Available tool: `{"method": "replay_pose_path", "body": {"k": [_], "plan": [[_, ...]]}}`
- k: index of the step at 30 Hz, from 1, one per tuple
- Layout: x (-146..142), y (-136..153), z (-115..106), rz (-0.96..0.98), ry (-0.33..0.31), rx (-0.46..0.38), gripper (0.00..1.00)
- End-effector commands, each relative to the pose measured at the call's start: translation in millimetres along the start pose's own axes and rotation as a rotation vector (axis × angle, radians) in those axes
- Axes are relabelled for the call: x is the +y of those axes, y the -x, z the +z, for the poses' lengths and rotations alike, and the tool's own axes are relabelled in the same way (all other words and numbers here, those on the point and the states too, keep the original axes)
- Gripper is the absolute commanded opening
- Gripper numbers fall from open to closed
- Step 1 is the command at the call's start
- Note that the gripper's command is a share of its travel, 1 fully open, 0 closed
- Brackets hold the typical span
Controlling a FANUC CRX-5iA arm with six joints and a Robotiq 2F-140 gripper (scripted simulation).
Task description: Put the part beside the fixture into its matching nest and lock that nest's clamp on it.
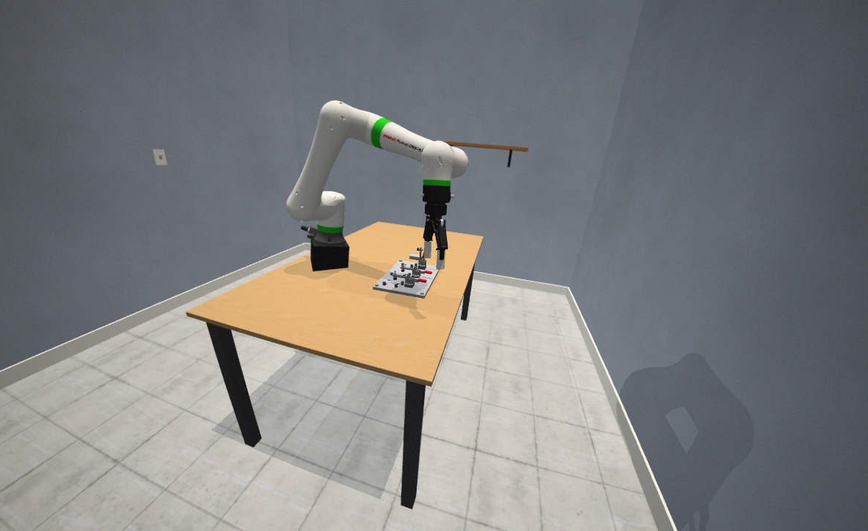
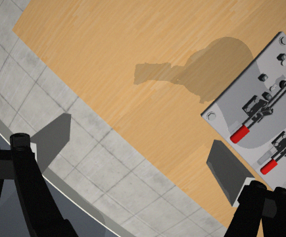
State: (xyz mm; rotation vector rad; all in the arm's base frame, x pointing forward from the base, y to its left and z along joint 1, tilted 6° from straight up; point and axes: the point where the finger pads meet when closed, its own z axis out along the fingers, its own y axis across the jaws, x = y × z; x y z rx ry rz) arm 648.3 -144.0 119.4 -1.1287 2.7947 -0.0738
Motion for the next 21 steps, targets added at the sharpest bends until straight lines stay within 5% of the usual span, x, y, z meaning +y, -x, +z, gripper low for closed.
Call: {"method": "replay_pose_path", "body": {"k": [1,21], "plan": [[30.6,17.3,-7.5,-0.174,0.004,-0.009,1.00],[151.3,58.3,-29.4,-0.842,0.027,-0.029,1.00]]}}
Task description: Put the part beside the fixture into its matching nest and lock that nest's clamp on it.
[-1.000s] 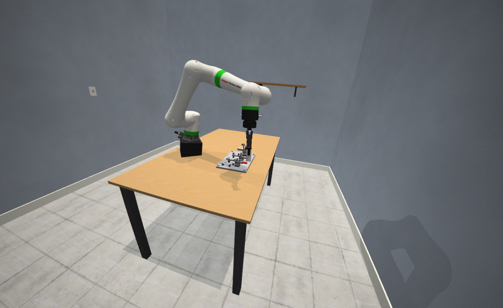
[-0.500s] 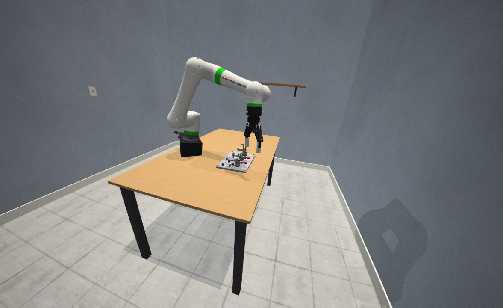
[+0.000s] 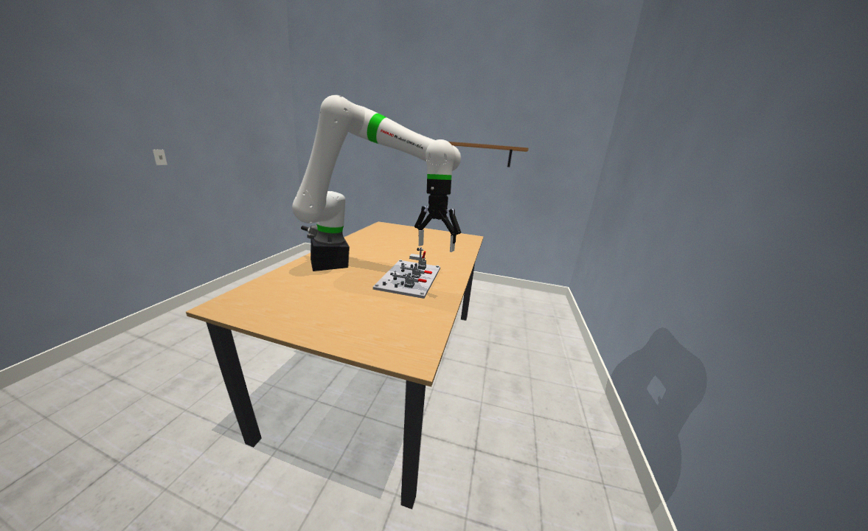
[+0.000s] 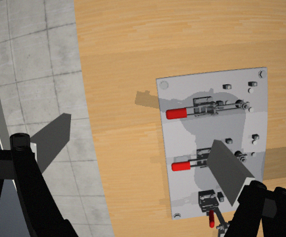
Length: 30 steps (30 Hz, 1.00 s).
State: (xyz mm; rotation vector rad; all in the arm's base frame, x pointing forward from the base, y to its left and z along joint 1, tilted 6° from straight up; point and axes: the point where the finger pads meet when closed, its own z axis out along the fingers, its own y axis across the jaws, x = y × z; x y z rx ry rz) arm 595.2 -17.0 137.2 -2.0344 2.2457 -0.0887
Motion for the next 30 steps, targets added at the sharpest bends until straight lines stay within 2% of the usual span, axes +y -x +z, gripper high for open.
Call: {"method": "replay_pose_path", "body": {"k": [1,4,5,17,21,23,30], "plan": [[17.0,23.3,-4.4,-0.156,0.000,-0.008,1.00],[23.2,30.7,-5.5,-0.209,0.001,-0.010,1.00],[34.4,43.4,-7.4,-0.303,0.003,-0.014,1.00],[86.0,90.8,-13.9,-0.707,0.010,-0.030,1.00],[95.0,97.6,-14.7,-0.775,0.011,-0.033,1.00],[112.2,109.5,-16.0,-0.901,0.012,-0.039,1.00],[140.5,126.4,-17.4,-1.107,0.013,-0.048,1.00]]}}
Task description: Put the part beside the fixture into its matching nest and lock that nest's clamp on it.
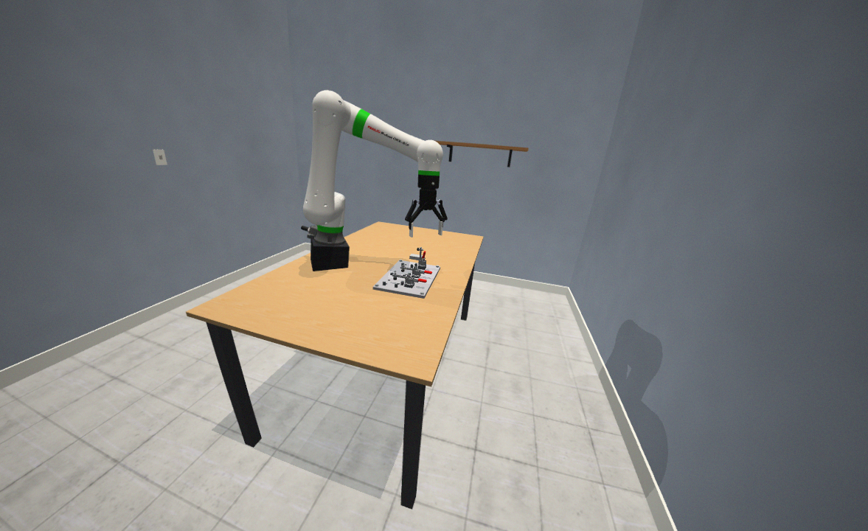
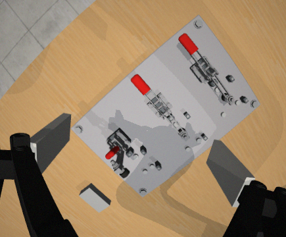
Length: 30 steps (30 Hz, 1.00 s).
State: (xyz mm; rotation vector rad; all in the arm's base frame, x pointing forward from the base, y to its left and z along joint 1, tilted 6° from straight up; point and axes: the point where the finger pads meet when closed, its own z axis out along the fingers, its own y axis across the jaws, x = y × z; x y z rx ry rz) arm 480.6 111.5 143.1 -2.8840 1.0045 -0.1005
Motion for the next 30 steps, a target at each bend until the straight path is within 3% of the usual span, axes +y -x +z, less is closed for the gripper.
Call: {"method": "replay_pose_path", "body": {"k": [1,8,10,19,30], "plan": [[1.1,27.4,-0.7,-0.173,-0.005,-0.007,1.00],[4.3,51.3,-0.1,-0.329,-0.006,-0.013,1.00],[8.3,71.3,0.9,-0.466,-0.006,-0.018,1.00],[20.5,112.8,4.2,-0.767,-0.010,-0.030,1.00],[27.6,130.7,6.4,-0.906,-0.012,-0.035,1.00]]}}
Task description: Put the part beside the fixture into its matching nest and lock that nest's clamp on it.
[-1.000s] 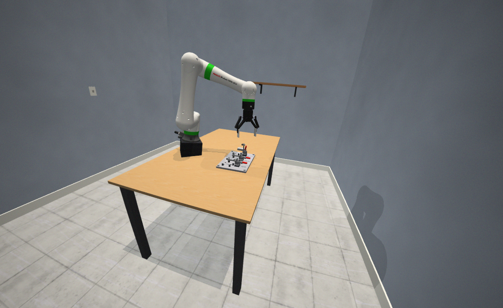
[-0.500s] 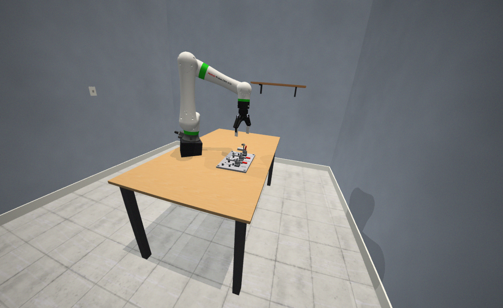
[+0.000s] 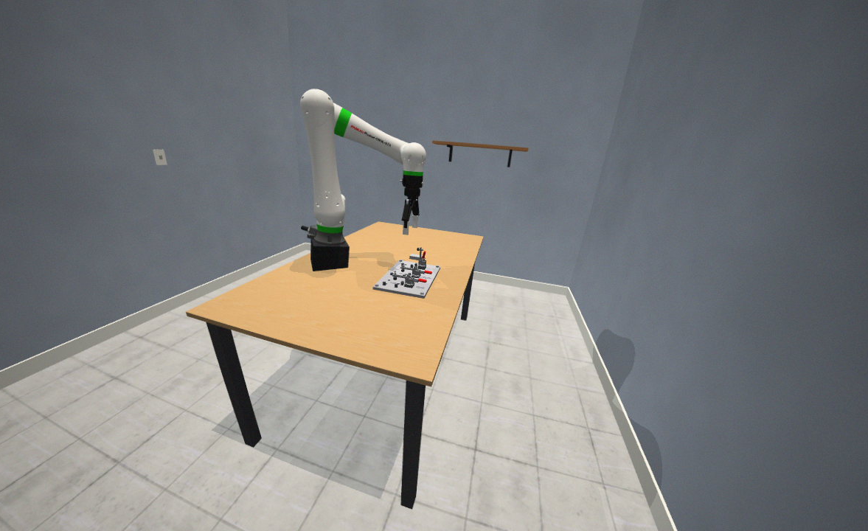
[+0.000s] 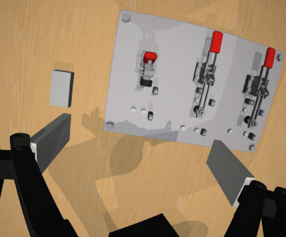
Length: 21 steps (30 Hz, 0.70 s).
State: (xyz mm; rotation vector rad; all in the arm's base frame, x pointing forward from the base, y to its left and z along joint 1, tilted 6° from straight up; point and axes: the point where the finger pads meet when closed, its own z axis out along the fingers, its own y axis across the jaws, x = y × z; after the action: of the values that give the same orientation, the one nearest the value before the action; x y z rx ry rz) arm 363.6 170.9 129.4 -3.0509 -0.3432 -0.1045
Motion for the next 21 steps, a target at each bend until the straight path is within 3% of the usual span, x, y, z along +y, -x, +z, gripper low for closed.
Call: {"method": "replay_pose_path", "body": {"k": [1,14,15,21], "plan": [[-1.1,1.4,-0.1,-0.014,-0.001,0.000,1.00],[-1.1,1.4,-0.1,-0.014,-0.001,0.000,1.00],[-1.1,1.4,-0.1,-0.014,-0.001,0.000,0.00],[-1.1,1.4,-0.1,-0.014,-0.001,0.000,0.00]]}}
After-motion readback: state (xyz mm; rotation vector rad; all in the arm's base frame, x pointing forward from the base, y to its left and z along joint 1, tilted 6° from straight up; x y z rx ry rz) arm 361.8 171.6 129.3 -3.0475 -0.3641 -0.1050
